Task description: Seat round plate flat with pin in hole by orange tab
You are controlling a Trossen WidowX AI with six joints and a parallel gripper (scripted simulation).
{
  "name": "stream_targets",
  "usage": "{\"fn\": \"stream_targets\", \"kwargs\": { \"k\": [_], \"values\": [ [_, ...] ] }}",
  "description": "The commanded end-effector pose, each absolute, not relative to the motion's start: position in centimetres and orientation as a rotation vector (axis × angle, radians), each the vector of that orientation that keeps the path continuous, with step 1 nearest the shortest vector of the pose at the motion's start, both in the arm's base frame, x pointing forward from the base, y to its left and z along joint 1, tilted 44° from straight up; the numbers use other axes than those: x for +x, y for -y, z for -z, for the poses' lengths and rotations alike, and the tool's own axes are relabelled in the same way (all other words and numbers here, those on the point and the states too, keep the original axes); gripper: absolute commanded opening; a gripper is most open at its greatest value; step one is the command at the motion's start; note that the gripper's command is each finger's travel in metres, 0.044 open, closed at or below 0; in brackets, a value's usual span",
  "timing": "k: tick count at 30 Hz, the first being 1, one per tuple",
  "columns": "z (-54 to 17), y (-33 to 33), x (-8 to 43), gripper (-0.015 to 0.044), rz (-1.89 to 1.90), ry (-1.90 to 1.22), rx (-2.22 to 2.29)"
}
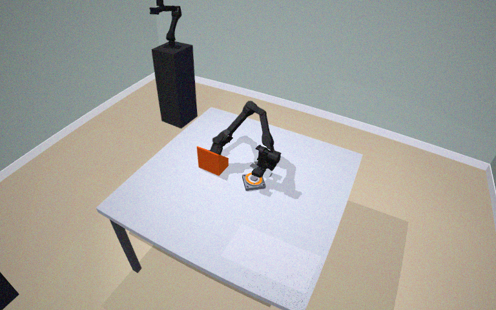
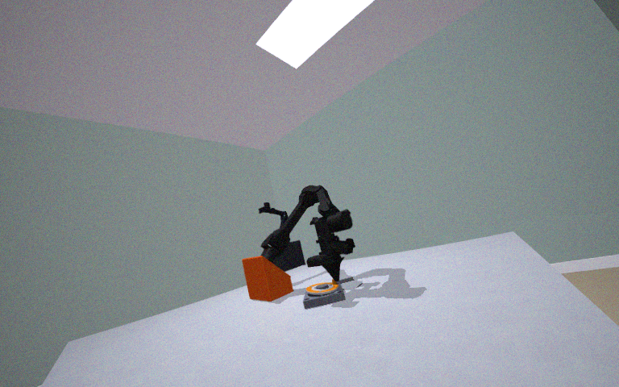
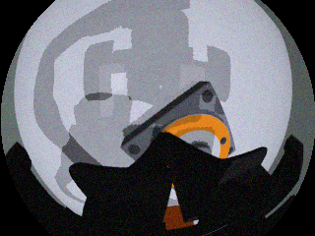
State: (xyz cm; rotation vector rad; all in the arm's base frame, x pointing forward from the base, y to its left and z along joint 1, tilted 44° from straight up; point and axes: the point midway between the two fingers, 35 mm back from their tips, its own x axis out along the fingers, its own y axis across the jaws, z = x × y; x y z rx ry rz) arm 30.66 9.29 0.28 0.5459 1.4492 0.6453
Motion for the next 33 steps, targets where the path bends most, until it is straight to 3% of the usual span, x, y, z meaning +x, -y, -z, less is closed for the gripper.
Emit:
{"fn": "stream_targets", "kwargs": {
  "k": [1,33],
  "values": [
    [-0.4,-9.6,29.9,0.0,-0.648,-1.46,0.552],
    [-0.9,-9.9,27.4,0.0,-0.647,-1.461,0.553]
  ]
}}
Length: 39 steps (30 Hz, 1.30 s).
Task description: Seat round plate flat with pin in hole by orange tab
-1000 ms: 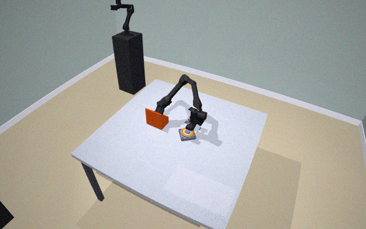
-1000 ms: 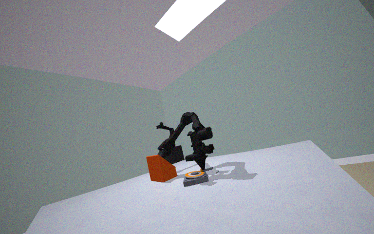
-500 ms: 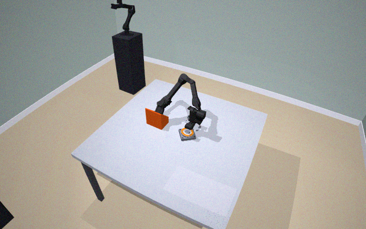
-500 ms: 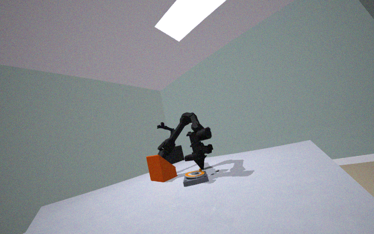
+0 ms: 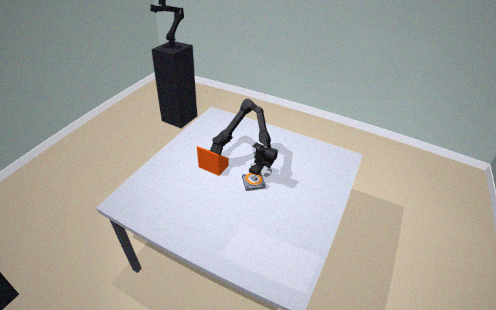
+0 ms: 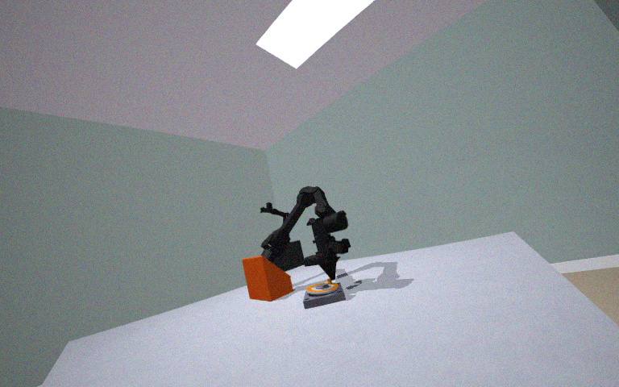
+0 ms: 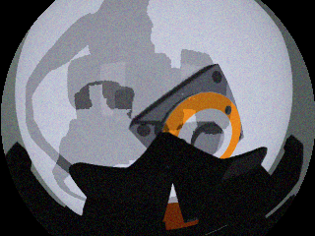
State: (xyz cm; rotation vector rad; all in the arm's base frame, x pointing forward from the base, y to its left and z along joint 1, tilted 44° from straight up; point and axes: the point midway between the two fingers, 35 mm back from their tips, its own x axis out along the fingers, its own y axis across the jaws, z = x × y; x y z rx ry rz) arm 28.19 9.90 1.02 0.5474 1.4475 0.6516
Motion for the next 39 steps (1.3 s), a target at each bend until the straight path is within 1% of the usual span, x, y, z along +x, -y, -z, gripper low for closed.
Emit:
{"fn": "stream_targets", "kwargs": {
  "k": [1,39],
  "values": [
    [-0.9,-9.9,27.4,0.0,-0.647,-1.461,0.553],
    [-0.9,-9.6,25.8,0.0,-0.647,-1.462,0.553]
  ]
}}
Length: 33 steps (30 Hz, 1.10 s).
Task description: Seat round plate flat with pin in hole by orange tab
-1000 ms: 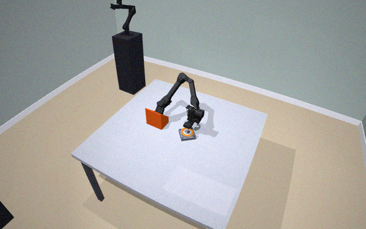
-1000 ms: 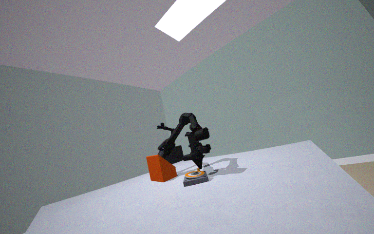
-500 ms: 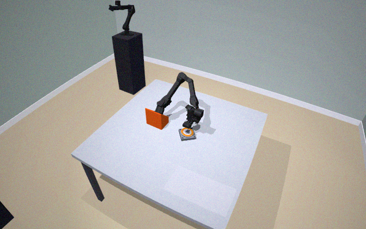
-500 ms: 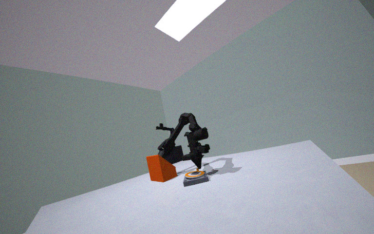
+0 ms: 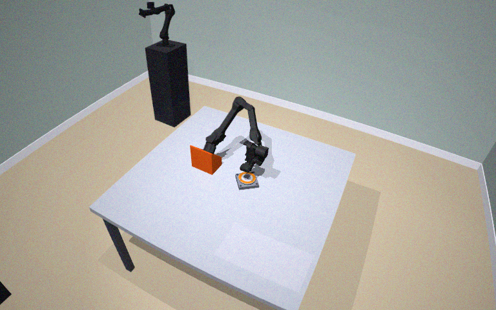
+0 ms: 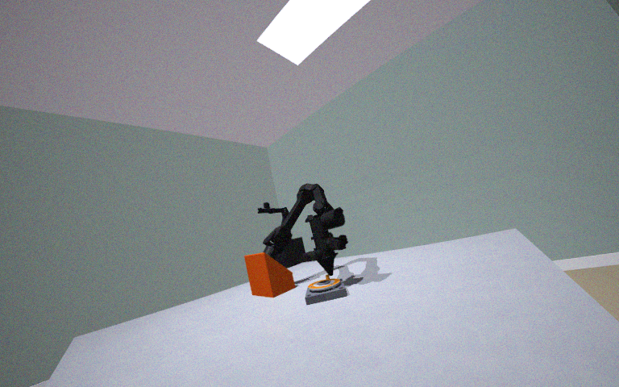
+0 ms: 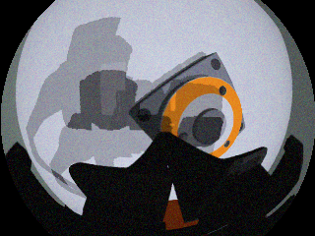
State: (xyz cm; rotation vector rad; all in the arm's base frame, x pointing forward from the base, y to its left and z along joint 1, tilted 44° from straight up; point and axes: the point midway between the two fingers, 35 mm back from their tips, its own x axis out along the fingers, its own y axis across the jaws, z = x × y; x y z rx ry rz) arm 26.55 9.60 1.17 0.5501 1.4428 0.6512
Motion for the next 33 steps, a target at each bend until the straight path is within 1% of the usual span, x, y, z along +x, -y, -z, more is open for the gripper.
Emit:
{"fn": "stream_targets", "kwargs": {
  "k": [1,33],
  "values": [
    [-0.88,-9.57,25.75,0.0,-0.647,-1.462,0.553],
    [-0.78,-9.34,25.02,0.0,-0.647,-1.463,0.553]
  ]
}}
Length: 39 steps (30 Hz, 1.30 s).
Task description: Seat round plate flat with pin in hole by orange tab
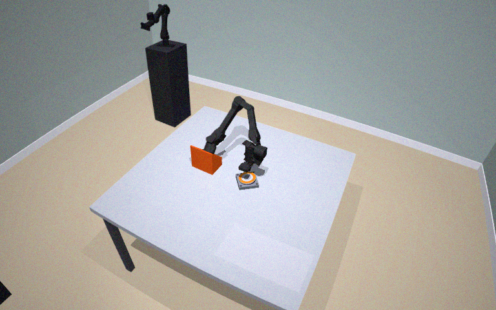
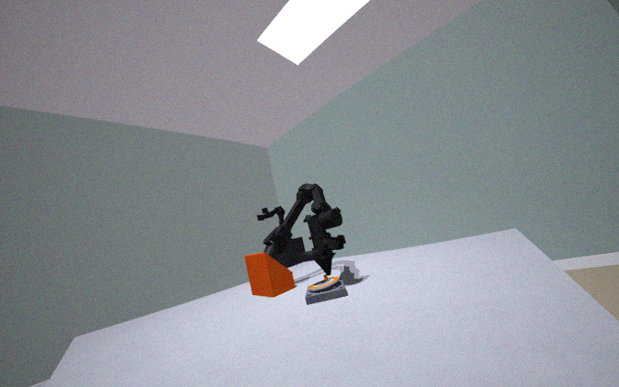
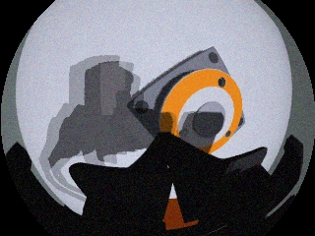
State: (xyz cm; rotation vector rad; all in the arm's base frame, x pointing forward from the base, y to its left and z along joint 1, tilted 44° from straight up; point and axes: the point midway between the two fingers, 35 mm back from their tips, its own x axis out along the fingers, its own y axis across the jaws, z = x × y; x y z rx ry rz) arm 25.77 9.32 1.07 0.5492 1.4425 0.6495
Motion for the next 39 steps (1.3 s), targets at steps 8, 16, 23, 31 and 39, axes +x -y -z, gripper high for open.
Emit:
{"fn": "stream_targets", "kwargs": {
  "k": [8,16,23,31,39],
  "values": [
    [-0.7,-9.3,24.8,0.0,-0.647,-1.463,0.553],
    [-0.5,-9.2,24.6,0.0,-0.647,-1.463,0.553],
    [-1.5,-8.2,24.8,0.0,-0.645,-1.463,0.552],
    [-3.5,-5.8,24.0,0.0,-0.644,-1.464,0.551],
    [-2.9,-6.2,23.9,0.0,-0.643,-1.477,0.565]
  ]
}}
